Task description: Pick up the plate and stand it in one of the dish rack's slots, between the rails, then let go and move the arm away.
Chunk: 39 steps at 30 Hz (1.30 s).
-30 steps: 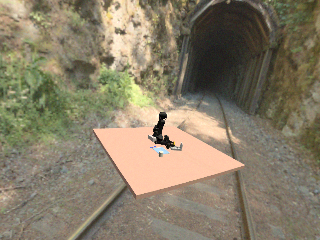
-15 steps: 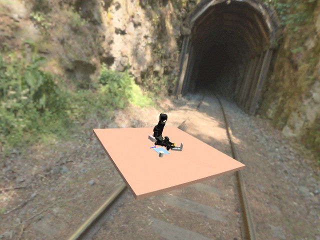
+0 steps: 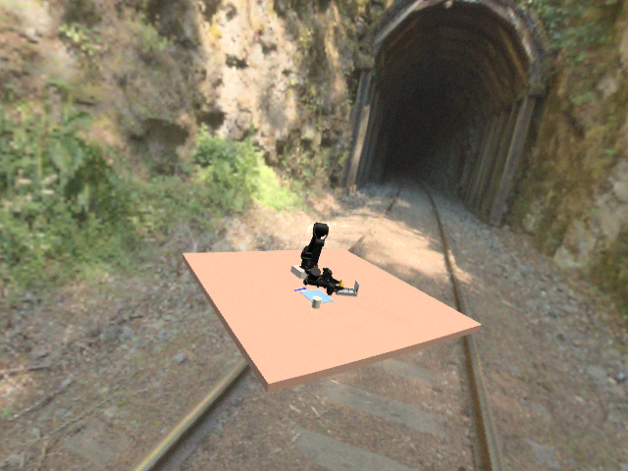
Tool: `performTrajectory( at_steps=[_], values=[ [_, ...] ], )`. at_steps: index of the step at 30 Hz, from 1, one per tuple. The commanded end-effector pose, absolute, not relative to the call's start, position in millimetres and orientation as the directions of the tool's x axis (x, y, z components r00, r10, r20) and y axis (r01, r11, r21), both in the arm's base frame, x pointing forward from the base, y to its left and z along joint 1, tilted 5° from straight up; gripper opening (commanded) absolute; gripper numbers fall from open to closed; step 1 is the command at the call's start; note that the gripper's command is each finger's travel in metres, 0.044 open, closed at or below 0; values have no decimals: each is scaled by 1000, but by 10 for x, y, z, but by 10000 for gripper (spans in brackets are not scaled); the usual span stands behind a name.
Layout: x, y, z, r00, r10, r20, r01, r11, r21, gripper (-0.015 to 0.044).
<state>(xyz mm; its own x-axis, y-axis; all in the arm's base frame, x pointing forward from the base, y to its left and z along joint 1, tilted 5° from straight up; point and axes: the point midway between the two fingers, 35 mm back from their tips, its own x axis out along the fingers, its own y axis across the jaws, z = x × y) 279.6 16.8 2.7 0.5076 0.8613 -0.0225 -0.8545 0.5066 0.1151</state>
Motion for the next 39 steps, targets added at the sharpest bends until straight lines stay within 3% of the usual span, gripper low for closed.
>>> performTrajectory(
  at_steps=[1,7,24,39],
  values=[
    [2797,168,27,508,861,-22,-854,507,115,263],
    [2797,168,27,508,861,-22,-854,507,115,400],
    [2825,147,134,511,860,-22,-851,509,127,400],
    [2934,48,838,516,857,-11,-850,513,117,400]
  ],
)
